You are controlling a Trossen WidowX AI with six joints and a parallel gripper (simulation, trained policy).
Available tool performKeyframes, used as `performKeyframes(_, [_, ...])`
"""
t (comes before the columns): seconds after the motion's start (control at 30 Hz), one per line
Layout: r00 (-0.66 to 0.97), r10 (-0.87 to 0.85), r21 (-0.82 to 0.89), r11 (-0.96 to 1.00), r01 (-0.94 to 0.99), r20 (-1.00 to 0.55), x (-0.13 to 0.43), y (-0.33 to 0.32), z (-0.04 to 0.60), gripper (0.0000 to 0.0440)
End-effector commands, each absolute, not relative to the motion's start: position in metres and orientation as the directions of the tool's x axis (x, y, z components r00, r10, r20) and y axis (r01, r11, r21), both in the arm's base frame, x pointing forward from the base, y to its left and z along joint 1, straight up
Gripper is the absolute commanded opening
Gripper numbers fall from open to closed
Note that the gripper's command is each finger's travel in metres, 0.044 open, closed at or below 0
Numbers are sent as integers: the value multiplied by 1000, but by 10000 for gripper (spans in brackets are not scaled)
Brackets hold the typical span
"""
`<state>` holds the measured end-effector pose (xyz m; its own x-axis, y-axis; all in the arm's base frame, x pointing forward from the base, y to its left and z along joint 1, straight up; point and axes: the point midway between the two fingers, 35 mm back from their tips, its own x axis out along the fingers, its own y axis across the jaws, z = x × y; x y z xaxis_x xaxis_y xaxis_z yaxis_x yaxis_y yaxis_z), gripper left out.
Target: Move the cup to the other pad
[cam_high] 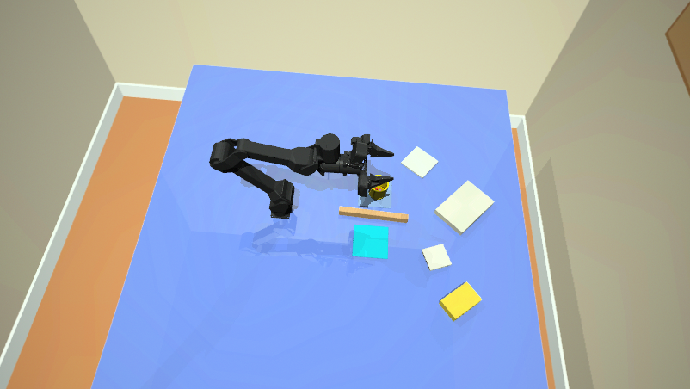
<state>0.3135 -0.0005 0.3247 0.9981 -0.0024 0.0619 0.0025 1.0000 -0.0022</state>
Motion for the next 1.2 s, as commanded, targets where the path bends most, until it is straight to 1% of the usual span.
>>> performKeyframes(0.0, [998,1,-1,1000,-1,62,314,0,326,374])
performKeyframes(0.3, [1000,18,28,999,-19,15,316,7,329,138])
performKeyframes(0.37, [1000,21,42,999,-21,-3,317,8,329,98])
performKeyframes(0.5, [999,37,79,996,-33,-40,320,13,330,100])
performKeyframes(0.8, [990,77,178,983,-55,-121,328,25,333,131])
performKeyframes(1.17, [966,118,303,952,-44,-230,337,40,335,144])
